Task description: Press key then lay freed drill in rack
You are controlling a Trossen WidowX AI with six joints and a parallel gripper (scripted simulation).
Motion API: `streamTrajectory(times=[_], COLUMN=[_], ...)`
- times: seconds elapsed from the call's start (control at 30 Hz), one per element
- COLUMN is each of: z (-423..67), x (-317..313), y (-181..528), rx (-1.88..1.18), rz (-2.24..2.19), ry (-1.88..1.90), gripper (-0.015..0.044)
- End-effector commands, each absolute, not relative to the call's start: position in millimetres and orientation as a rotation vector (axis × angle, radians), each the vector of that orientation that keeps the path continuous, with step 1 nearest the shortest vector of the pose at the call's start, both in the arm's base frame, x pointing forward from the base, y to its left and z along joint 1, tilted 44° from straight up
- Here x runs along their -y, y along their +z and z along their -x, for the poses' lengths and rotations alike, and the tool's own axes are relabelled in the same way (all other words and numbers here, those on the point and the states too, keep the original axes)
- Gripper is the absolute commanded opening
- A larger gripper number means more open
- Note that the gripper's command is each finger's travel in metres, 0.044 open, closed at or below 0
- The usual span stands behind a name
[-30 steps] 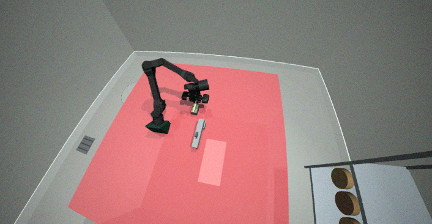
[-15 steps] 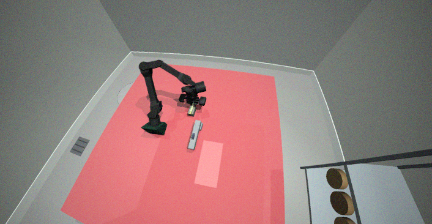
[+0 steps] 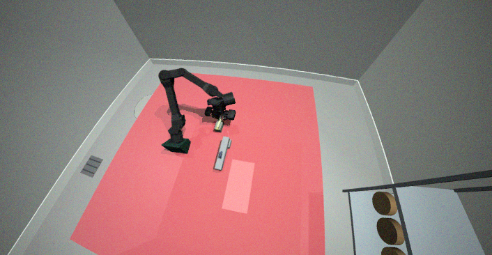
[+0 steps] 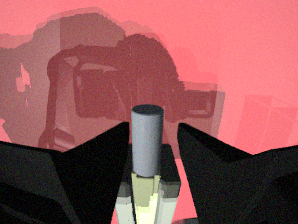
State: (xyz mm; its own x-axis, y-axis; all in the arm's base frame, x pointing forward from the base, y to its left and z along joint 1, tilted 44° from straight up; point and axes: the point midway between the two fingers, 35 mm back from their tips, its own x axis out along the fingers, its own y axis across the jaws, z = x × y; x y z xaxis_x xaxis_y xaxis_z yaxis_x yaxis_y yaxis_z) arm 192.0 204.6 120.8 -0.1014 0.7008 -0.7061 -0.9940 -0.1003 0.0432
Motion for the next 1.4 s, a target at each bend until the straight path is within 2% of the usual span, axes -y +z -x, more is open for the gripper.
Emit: streamTrajectory(times=[0.0, 0.23, 0.97, 1.2, 1.37], z=[-189.5, -189.5, -199.9, -183.7, -169.8], x=[-203.9, -203.9, -148.6, -181.7, -210.0], y=[119.6, 119.6, 176.0, 168.8, 184.9], rx=[-0.638, -0.638, -0.646, -0.774, -0.735], rz=[0.62, 0.62, 0.633, 0.788, 0.825], ry=[1.598, 1.598, 1.61, 1.446, 1.261], gripper=[0.0263, 0.044, 0.044, 0.044, 0.044])
